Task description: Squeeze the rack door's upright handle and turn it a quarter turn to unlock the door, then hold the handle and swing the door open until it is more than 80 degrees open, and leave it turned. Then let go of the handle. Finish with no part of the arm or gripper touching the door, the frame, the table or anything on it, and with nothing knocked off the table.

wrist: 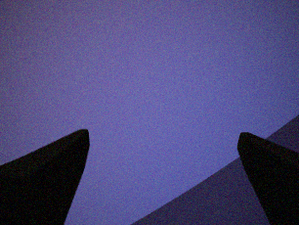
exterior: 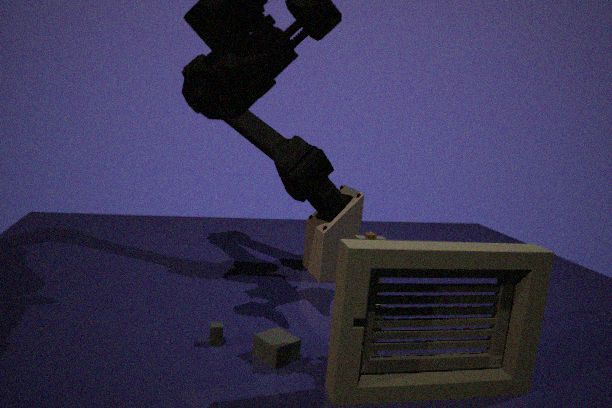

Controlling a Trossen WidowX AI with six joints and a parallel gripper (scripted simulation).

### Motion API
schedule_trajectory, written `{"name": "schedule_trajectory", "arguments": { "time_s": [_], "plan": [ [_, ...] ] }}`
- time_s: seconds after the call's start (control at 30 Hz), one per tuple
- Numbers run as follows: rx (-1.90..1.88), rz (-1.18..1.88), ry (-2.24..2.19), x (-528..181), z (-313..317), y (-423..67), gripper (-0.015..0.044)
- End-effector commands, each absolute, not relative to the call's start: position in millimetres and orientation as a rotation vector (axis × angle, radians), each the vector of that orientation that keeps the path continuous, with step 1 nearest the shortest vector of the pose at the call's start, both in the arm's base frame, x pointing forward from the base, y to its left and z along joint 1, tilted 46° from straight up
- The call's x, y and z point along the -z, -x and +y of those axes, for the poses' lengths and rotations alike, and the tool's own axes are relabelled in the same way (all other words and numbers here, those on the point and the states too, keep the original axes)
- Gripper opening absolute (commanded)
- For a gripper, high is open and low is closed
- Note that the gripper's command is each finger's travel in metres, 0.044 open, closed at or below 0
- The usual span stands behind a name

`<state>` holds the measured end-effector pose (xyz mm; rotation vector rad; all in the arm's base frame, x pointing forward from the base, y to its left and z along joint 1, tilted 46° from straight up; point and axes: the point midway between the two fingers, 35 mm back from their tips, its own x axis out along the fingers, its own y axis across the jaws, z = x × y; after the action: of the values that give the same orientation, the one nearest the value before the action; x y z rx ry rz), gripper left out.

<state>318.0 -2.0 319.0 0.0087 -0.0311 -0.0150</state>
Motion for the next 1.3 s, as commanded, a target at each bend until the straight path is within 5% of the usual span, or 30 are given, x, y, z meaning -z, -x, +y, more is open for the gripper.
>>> {"name": "schedule_trajectory", "arguments": {
  "time_s": [0.0, 0.13, 1.27],
  "plan": [
    [0.016, -0.026, -0.01, -318, -2, -319, 0.0374],
    [0.044, 0.073, -0.038, -303, -4, -330, 0.0285],
    [0.452, 0.995, 0.015, -155, -21, -351, 0.0285]
  ]
}}
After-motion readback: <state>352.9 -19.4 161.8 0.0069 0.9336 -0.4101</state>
